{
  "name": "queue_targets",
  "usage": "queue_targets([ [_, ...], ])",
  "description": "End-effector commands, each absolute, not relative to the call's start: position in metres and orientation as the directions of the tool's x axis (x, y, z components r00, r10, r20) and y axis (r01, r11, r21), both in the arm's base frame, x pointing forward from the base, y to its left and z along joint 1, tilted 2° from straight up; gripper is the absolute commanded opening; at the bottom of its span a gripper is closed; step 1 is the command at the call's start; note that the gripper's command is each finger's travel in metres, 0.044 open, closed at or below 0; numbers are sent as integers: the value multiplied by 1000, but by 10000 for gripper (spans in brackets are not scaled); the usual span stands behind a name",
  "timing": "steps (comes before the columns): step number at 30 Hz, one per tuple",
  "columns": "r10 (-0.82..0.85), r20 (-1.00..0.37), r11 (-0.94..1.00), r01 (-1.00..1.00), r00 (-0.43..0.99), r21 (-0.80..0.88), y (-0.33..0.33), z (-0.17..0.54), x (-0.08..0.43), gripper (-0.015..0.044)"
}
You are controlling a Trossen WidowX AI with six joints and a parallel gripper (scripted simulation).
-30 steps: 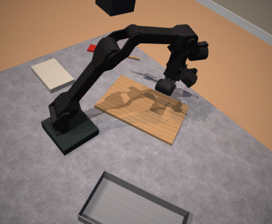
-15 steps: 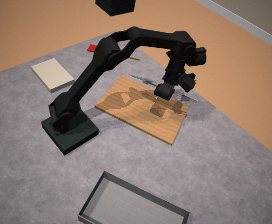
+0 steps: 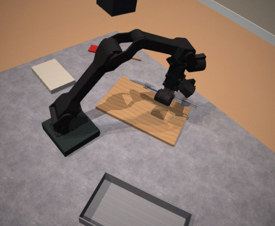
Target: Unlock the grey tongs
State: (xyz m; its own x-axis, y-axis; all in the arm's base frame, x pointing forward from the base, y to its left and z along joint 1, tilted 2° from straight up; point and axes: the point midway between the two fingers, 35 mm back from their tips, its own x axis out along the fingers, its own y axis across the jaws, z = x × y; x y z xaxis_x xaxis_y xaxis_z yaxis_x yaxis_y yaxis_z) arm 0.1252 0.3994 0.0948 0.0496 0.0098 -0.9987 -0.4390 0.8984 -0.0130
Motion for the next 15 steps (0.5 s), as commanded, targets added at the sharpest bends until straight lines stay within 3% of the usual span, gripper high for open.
queue_targets([
  [1,8,-999,898,-440,44,-12,399,89,125,-150],
  [15,8,-999,898,-440,44,-12,396,66,125,-150],
])
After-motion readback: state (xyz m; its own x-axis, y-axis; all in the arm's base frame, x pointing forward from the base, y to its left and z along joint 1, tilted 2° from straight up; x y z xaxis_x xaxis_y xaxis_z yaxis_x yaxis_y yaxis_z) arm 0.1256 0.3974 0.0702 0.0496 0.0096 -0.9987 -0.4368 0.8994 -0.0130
